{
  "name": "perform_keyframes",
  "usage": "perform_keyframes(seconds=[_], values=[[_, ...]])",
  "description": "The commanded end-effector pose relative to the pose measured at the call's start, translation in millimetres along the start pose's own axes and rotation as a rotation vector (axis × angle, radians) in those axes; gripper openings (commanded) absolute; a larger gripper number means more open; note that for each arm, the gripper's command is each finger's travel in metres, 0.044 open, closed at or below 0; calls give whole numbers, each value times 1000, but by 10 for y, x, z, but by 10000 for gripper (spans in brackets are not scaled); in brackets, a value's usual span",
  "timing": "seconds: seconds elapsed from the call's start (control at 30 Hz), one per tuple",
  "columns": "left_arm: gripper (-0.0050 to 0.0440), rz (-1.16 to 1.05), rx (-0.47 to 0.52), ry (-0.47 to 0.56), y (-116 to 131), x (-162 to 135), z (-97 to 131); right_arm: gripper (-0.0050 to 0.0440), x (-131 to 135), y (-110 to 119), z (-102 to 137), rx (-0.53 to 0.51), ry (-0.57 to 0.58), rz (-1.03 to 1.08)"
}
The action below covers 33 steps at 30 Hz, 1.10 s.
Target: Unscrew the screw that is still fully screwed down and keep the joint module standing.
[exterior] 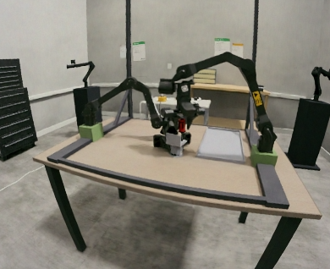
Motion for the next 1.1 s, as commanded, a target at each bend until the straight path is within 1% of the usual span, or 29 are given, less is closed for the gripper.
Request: perform_keyframes(seconds=[0.0, 0.03, 0.1, 0.3, 1.07], values=[[250, 1, 18, 25, 23, -8, 97, 245, 39, -155, -9, -11, -2, -36], [250, 4, 3, 12, 8, 8, 37, 245, 39, -155, -9, -11, -2, -36], [250, 3, 3, 12, 10, -9, 32, 245, 39, -155, -9, -11, -2, -36], [250, 2, 16, 27, 19, -58, 91, 245, 39, -155, -9, -11, -2, -36], [250, 1, 18, 26, 13, -61, 98, 245, 39, -155, -9, -11, -2, -36]])
Point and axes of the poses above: on each arm, the point midway between the two fingers, 35 mm back from their tips, its own z axis back along the fingers, its own x axis across the jaws, y = z × x, the point moved 2 cm from there along z, back along the fingers, and after that the axes turned 7 degrees about z, right-handed, at the moved point
